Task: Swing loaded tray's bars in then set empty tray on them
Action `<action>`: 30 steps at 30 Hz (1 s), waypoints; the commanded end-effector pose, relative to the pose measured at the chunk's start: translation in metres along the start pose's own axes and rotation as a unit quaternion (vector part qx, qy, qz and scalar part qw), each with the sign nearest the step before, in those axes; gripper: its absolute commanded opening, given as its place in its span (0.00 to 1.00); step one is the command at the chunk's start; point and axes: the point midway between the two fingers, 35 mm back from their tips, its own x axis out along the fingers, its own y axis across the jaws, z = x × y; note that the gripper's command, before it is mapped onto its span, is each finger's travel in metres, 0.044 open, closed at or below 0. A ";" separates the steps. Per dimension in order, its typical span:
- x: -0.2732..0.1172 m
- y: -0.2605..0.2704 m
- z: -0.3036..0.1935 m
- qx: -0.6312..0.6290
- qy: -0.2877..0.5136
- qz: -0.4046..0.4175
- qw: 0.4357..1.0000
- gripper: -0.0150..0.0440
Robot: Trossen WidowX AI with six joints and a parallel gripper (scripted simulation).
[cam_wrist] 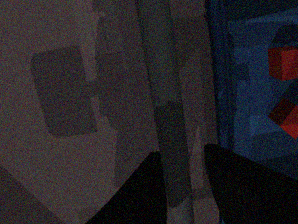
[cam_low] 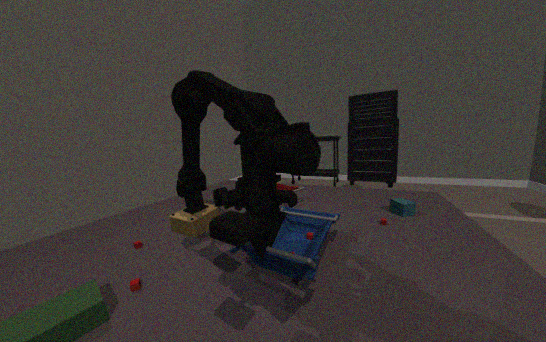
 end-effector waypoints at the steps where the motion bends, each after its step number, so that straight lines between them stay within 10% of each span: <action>1: -0.003 -0.022 -0.002 -0.008 0.002 -0.012 1.000 0.40; 30: -0.022 -0.052 -0.003 -0.009 0.002 -0.015 1.000 0.40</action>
